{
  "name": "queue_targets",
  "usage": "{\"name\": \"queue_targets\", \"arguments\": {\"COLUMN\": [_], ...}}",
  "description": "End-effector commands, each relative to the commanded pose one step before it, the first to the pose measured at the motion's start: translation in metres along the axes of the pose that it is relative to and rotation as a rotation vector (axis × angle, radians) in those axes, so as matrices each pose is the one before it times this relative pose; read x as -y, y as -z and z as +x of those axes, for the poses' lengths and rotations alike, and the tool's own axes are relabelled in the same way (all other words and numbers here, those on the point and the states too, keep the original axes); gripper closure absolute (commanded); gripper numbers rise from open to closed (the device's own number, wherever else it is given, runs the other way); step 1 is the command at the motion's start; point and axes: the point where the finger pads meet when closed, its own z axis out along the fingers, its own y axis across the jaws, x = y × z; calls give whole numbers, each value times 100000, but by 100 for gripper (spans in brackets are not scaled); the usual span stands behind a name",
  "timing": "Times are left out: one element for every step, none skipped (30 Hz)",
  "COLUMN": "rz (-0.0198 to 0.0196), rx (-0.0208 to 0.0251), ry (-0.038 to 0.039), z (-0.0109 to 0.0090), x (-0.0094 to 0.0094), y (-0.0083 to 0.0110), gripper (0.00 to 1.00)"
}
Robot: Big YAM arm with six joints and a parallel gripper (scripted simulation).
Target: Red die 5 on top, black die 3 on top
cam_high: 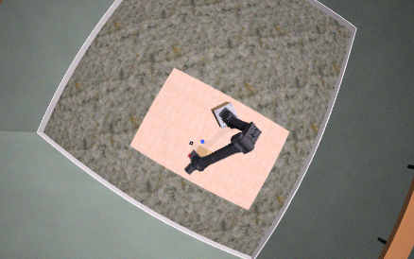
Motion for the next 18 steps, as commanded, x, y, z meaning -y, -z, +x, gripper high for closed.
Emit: {"name": "queue_targets", "arguments": {"rz": [-152, -10, 79, 47, 31, 24, 15, 0, 0, 17, 40, 14, 10, 54, 46, 42, 16, -91], "rx": [2214, -8, -1, 1, 1, 85, 72, 0, 0, 100, -119, -51, -42, 5, 4, 4, 1, -64], "ry": [-19025, -1628, -5768, -3780, -2758, -4379, -3658, 0, 0, -4699, -7245, -3082, -2554, -3853, -3576, -3522, -1378, -5664], "z": [-419, 17, 53, 15, 1, -16, -27, 0, 0, -47, -67, -49, -47, -87, -91, -100, -43, -165], "x": [2121, 204, 741, 484, 352, 548, 455, 0, 0, 584, 908, 382, 314, 477, 438, 428, 166, 651], "y": [-19, -7, -25, -16, -12, 13, 11, 0, 0, 16, -69, -29, -24, -20, -19, -18, -7, -21], "gripper": [0, 0, 0, 0, 0, 0, 0, 0, 0, 0, 0, 0, 0, 0, 0, 0, 0, 0]}}
